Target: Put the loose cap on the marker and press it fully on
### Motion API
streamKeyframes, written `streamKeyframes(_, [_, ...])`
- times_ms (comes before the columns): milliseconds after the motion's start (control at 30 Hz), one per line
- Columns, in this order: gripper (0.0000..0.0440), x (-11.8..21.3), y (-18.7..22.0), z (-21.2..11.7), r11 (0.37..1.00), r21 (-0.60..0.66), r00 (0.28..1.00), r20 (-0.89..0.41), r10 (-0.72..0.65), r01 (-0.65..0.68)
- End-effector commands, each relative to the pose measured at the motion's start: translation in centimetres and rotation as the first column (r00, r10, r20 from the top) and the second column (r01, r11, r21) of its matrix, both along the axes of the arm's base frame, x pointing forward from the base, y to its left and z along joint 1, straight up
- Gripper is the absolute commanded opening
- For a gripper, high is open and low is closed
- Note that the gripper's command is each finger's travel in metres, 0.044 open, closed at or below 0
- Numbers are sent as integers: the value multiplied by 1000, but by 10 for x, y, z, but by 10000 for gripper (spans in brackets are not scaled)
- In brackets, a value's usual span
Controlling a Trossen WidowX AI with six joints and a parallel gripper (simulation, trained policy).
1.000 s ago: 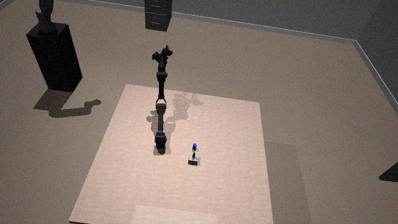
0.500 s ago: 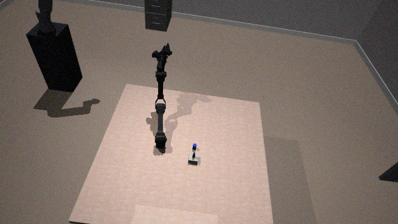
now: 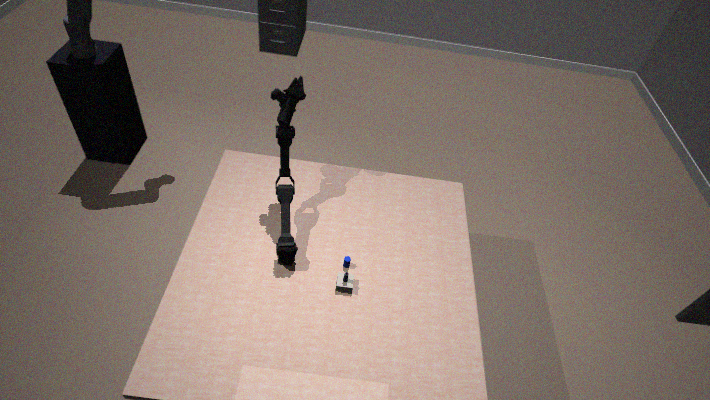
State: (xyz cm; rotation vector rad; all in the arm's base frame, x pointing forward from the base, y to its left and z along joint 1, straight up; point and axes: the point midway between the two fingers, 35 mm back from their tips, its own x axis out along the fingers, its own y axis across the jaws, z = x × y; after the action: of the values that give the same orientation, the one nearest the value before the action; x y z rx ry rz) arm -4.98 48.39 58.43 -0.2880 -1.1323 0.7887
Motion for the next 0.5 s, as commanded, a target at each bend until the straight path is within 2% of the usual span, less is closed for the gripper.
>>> streamKeyframes(0, [337,2,-9,7,999,31,1000,-10,-25,26])
streamKeyframes(467, [334,8,-44,29,981,146,991,-71,-115,124])
